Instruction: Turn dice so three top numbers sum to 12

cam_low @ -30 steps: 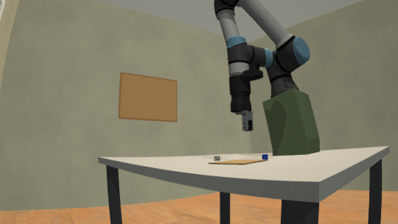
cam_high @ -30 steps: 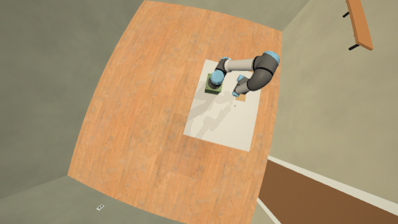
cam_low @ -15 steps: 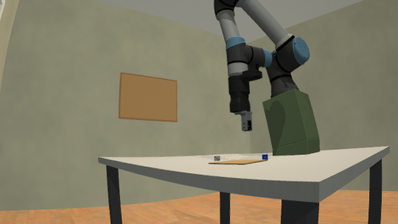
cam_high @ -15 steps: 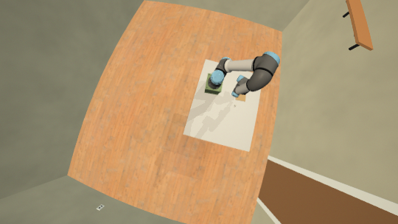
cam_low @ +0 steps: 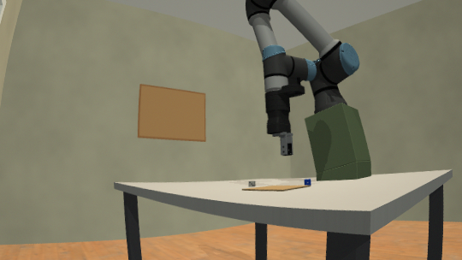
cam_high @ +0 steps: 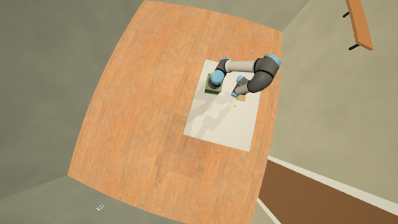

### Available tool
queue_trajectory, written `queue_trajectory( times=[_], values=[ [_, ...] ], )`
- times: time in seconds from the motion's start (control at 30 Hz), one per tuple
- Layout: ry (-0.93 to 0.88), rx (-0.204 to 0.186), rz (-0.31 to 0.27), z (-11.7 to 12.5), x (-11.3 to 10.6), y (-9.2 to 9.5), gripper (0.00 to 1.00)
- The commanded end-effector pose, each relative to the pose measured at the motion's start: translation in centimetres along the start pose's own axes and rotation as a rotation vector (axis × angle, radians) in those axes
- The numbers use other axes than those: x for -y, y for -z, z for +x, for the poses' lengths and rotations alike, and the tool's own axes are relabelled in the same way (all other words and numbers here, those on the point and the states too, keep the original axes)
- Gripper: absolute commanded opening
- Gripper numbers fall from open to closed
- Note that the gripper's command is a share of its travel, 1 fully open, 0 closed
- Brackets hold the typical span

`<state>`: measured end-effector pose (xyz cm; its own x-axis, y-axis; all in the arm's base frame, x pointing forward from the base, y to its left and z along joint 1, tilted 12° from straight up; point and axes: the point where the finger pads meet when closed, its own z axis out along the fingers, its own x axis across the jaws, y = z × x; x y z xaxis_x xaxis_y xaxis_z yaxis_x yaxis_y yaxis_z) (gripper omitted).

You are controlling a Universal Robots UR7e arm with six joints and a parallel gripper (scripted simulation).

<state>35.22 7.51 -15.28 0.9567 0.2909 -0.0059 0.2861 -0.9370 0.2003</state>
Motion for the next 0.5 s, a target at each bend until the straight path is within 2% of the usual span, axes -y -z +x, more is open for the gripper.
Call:
queue_trajectory(
  times=[0.0, 0.37, 0.47],
  values=[
    [0.0, -0.001, 0.0, 0.0, 0.0, -1.1, 0.4],
    [0.0, -0.001, 0.0, 0.0, 0.0, -5.0, 0.4],
    [0.0, -0.001, 0.0, 0.0, 0.0, -5.4, 0.4]
  ],
)
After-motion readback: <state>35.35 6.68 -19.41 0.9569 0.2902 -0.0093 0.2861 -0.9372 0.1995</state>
